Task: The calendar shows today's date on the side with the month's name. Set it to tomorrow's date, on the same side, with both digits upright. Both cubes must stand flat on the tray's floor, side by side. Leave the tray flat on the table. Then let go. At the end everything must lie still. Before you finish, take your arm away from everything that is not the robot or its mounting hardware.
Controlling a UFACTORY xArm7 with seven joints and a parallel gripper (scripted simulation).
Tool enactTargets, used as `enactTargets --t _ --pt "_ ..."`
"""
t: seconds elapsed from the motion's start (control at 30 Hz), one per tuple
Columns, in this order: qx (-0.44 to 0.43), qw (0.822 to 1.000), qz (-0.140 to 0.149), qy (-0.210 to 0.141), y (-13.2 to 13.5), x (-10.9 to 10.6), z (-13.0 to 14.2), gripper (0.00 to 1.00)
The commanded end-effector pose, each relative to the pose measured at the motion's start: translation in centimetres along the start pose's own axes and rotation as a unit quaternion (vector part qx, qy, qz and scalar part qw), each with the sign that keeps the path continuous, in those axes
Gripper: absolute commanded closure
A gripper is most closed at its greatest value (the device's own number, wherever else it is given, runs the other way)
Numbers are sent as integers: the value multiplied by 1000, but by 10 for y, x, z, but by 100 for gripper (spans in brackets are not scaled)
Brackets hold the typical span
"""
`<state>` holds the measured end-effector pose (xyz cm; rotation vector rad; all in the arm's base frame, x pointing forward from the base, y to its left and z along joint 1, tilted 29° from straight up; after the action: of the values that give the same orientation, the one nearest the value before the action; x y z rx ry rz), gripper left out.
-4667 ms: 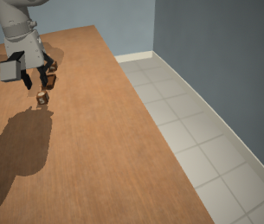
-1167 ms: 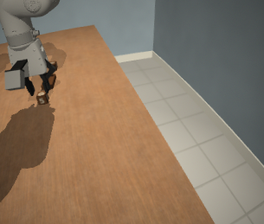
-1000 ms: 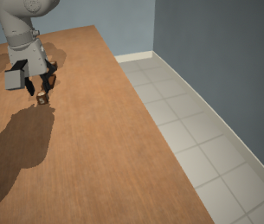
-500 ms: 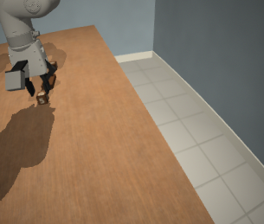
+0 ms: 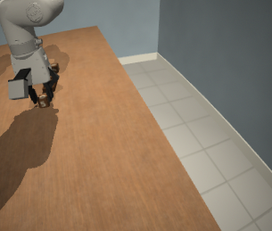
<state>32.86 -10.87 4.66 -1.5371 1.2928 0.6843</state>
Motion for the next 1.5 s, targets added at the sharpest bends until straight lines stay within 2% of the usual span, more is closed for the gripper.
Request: enactTargets --t 0.0,1.33,1.37,1.47 --pt "0 1000 0 -1 -1 6 0 51" --pt "0 1000 0 -1 -1 8 0 51" --pt "0 1000 0 -1 -1 8 0 71" --pt "0 1000 0 -1 -1 8 0 71"
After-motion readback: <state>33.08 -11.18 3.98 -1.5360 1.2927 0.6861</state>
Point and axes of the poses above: the point where the finger pads meet when closed, its own x axis out along the fingers, its own y axis across the jaws, z = x × y, the point moved 4 cm from there along -x, back along the fingers, and after that the axes turned 4 degrees about -x, right-handed, at the moved point
